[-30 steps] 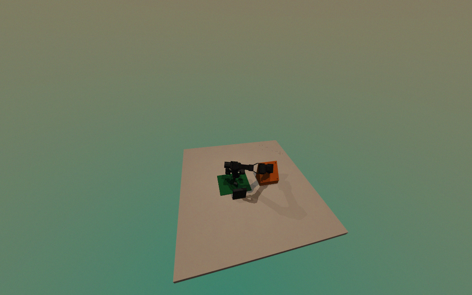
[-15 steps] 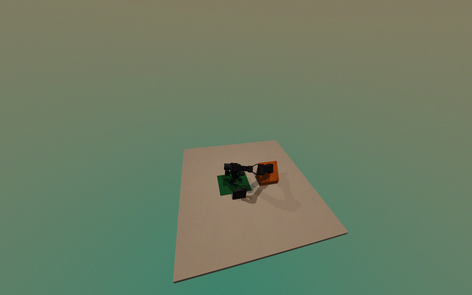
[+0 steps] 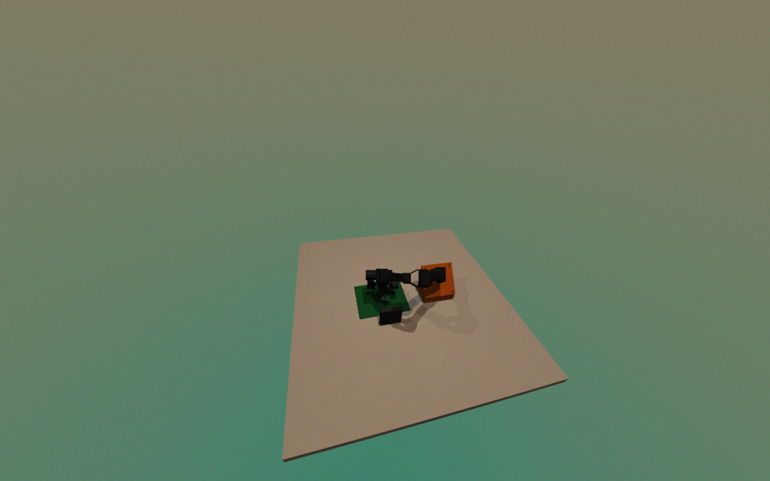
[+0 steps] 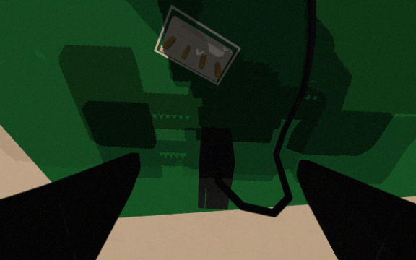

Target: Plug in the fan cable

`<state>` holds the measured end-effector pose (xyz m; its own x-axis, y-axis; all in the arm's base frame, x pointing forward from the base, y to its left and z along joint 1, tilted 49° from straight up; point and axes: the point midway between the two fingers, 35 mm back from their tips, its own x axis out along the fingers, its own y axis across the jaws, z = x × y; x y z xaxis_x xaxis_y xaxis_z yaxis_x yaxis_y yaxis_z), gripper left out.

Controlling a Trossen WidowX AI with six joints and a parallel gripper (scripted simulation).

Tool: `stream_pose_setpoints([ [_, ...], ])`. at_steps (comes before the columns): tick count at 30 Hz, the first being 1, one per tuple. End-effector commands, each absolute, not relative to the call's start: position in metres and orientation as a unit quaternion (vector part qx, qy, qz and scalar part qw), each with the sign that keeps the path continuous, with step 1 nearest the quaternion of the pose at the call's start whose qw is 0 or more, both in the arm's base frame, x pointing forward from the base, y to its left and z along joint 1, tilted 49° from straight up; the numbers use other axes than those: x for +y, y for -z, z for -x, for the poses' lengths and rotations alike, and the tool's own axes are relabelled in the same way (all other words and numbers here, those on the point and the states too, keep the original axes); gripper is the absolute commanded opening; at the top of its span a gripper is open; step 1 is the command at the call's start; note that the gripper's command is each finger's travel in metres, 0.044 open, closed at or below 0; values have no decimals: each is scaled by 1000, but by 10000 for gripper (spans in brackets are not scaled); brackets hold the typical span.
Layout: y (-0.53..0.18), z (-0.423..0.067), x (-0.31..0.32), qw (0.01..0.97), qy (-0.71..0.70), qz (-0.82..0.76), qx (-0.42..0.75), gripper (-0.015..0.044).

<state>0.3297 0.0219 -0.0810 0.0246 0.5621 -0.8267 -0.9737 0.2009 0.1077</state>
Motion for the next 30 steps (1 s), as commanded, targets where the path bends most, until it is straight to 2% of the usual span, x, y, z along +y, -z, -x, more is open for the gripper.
stream_pose_setpoints([
  [1, 84, -328, 24, 667, -577, 254, 396, 440],
  [2, 84, -328, 24, 667, -577, 254, 396, 440],
  [10, 82, -329, 22, 666, -576, 260, 396, 230],
  [30, 82, -329, 22, 666, -576, 260, 396, 97],
])
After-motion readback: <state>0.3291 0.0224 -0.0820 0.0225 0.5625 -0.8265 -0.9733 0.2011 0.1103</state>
